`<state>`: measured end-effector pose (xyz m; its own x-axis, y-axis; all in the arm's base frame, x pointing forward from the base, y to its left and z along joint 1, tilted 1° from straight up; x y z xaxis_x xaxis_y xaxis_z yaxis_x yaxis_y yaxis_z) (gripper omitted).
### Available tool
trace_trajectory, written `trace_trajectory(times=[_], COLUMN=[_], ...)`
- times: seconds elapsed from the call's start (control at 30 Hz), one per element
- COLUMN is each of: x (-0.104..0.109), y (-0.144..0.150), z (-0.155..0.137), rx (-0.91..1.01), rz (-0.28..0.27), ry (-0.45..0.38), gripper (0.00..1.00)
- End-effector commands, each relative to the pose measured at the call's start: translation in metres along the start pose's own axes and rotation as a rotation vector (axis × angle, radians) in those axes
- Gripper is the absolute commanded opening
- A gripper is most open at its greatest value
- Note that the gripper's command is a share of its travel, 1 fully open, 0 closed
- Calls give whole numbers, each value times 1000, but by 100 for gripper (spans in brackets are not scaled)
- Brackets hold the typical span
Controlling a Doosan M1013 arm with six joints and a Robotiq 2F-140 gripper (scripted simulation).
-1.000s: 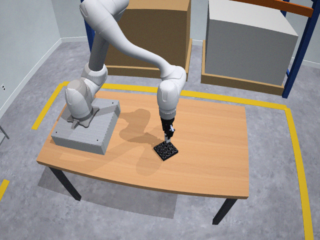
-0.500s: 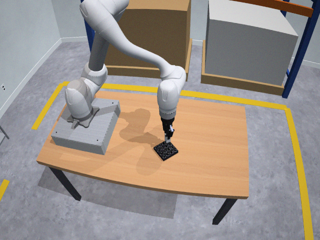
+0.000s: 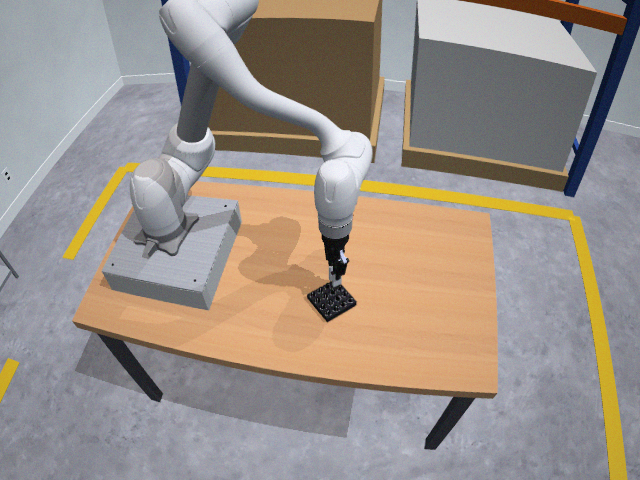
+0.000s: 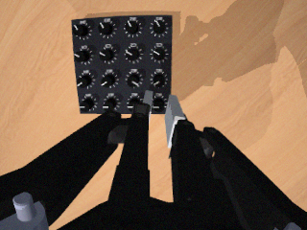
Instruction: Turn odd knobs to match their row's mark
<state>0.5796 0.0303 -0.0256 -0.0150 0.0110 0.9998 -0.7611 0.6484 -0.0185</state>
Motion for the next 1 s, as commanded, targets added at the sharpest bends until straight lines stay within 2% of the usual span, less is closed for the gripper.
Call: trace_trajectory(times=[0.0,0.4,0.77,0.97], x=[0,2,30,37], y=[0,0,0,0], z=[0,0,0,0], rx=[0,0,0,0], rz=[0,0,0,0], ry=[0,0,0,0], gripper=[12,12,12,12])
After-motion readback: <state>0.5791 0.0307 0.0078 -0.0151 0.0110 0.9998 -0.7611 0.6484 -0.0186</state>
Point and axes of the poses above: the point where the finger pads meet when closed, its own x axis back along the fingers, its own y axis across the jaws, z = x × y, the point moved 1 cm from there along x, back along the fingers, and after that the axes turned 7 degrees about x, right-handed, at the moved point
